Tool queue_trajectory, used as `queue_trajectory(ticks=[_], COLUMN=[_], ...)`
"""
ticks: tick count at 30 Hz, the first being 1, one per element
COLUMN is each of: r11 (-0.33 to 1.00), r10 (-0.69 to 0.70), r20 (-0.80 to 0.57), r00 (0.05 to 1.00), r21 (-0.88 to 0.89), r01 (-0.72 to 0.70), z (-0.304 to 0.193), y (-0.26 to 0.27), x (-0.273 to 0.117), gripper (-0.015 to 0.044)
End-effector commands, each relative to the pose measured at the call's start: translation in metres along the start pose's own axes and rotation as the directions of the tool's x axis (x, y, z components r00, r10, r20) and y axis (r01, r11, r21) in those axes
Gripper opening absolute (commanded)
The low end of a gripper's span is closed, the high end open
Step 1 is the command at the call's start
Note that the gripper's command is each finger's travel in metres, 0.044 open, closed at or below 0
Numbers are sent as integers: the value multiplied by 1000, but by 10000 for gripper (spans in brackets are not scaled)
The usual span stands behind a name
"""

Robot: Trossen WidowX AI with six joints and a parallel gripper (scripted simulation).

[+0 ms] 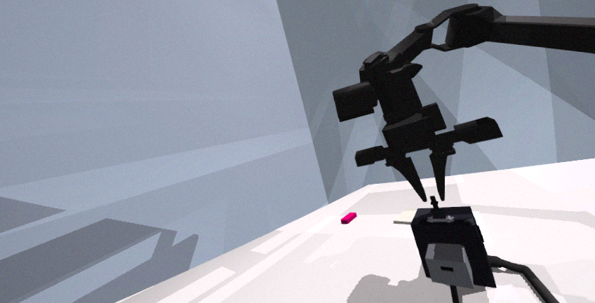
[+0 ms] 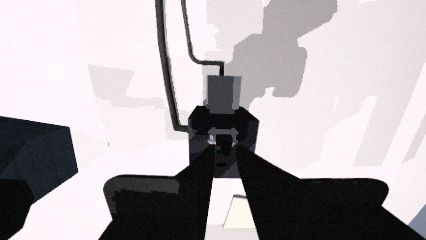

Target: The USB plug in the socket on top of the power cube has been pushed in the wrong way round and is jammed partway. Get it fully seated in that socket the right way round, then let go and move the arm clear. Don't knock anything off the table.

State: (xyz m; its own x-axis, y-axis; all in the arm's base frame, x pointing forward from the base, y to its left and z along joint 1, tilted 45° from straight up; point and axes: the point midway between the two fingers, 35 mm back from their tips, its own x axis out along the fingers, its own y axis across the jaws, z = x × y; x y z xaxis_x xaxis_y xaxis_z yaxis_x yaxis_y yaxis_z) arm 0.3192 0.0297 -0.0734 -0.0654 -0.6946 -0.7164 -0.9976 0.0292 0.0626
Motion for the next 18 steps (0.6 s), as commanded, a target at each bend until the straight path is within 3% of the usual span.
queue_trajectory(ticks=[1, 18], r11=[1000, 1000], r10=[1, 0], r20=[0, 0], r00=[1000, 1000], r21=[0, 0], r01=[-1, 0], z=[0, 0], y=[0, 0], x=[0, -11], gripper=[95, 95])
